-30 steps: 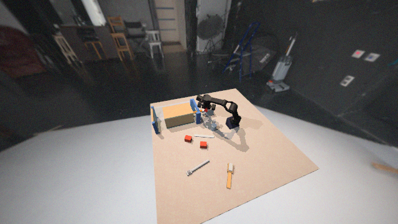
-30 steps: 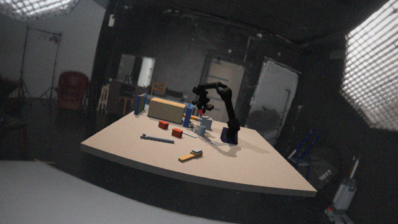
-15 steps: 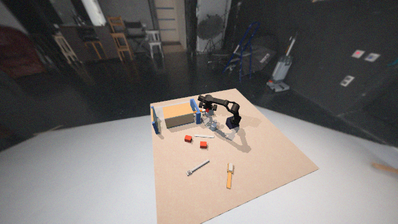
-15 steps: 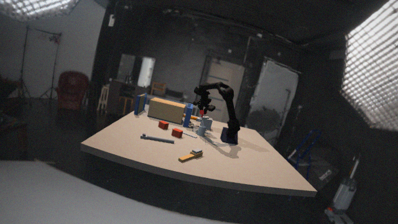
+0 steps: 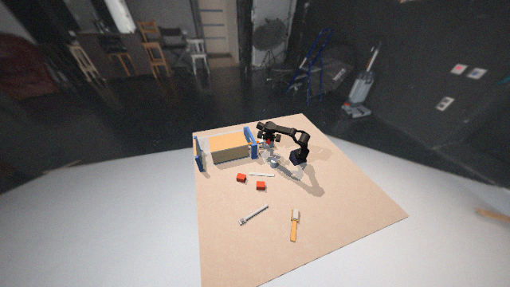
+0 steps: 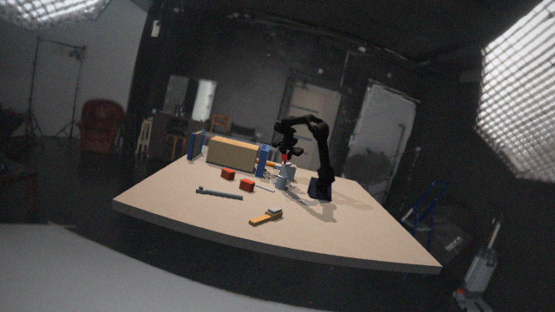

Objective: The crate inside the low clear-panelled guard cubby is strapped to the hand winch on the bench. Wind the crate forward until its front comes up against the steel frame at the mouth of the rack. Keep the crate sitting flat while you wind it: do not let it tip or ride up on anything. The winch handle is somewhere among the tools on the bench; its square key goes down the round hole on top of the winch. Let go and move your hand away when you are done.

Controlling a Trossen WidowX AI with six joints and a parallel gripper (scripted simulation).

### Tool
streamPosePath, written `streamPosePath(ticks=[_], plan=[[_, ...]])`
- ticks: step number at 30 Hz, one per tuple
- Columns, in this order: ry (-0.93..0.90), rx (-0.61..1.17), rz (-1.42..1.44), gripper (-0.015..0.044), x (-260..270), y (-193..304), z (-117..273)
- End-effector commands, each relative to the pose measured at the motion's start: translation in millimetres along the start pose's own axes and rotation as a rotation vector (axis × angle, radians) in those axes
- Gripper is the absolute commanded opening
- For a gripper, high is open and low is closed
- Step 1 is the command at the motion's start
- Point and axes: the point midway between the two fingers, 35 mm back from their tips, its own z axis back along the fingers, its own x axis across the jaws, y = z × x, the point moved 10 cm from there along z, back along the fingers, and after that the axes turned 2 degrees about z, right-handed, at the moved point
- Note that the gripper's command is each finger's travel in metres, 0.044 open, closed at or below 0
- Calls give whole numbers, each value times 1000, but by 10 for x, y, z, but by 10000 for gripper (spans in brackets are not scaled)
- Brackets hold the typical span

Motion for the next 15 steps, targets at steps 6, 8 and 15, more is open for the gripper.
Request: streamPosePath(ticks=[6, 8, 15], plan=[[40, 0, -2, 0, -176, -44, -42], [40, 0, -2, 0, -199, -53, -45], [40, 0, -2, 0, -275, -88, -60]])
